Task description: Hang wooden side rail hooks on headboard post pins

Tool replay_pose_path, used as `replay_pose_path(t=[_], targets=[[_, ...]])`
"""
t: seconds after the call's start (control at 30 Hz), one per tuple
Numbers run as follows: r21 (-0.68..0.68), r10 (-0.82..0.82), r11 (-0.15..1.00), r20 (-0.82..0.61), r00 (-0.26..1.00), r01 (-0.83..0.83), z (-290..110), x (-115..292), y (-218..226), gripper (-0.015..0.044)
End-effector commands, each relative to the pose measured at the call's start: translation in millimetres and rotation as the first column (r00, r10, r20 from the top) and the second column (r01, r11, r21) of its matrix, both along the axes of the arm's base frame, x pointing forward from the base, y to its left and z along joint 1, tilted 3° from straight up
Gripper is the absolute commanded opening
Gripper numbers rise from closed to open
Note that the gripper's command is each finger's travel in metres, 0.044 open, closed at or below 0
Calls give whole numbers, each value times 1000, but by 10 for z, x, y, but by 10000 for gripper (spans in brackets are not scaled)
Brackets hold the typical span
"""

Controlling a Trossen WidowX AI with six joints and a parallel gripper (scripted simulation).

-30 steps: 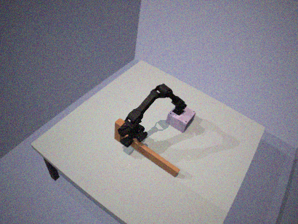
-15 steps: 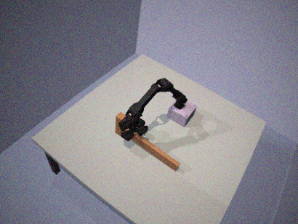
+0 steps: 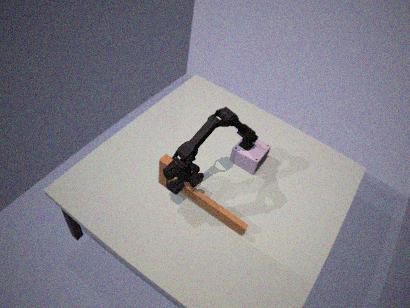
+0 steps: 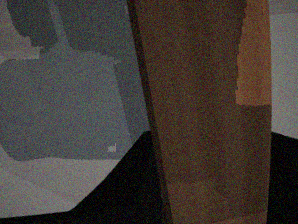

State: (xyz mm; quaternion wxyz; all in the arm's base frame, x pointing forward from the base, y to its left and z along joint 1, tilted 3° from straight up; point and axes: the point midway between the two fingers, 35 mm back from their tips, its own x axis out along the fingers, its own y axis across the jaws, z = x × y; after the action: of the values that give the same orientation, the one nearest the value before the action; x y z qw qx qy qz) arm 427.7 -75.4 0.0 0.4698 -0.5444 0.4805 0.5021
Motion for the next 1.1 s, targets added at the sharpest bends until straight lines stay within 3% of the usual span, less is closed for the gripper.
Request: replay_pose_path(t=[0.0, 1.07], targets=[[-4, 0, 1000, 4, 1000, 0, 0, 8, -13, 0], [-4, 0, 1000, 4, 1000, 0, -54, 10, -16, 0]])
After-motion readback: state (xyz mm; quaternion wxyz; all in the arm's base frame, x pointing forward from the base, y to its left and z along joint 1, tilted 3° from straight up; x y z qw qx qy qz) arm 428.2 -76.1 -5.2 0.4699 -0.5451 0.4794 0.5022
